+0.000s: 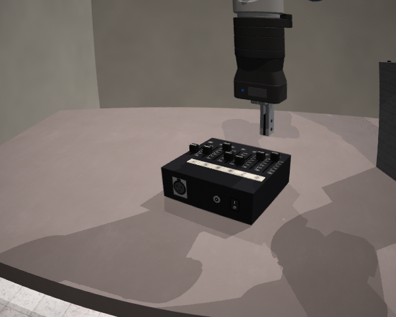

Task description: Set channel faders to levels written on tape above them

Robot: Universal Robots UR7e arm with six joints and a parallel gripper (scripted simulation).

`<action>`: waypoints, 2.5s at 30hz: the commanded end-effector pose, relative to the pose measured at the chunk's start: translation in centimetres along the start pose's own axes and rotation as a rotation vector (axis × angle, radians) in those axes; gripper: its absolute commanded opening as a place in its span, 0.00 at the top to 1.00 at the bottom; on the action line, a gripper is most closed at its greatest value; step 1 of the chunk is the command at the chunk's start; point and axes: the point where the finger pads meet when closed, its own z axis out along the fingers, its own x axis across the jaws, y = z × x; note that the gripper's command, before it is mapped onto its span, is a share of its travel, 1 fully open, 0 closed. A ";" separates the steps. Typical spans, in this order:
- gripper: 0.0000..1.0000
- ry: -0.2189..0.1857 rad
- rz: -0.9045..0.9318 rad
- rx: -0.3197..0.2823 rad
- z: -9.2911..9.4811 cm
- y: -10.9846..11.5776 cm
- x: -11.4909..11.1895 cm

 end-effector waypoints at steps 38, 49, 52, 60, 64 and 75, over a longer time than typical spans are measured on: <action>1.00 0.001 0.000 0.000 -0.5 -0.5 -6.6; 1.00 0.001 0.000 0.000 -0.5 -0.5 -6.6; 1.00 0.001 0.000 0.000 -0.5 -0.5 -6.6; 1.00 0.001 0.000 0.000 -0.5 -0.5 -6.6; 1.00 0.001 0.000 0.000 -0.5 -0.5 -6.6; 1.00 0.001 0.000 0.000 -0.3 -0.5 -6.6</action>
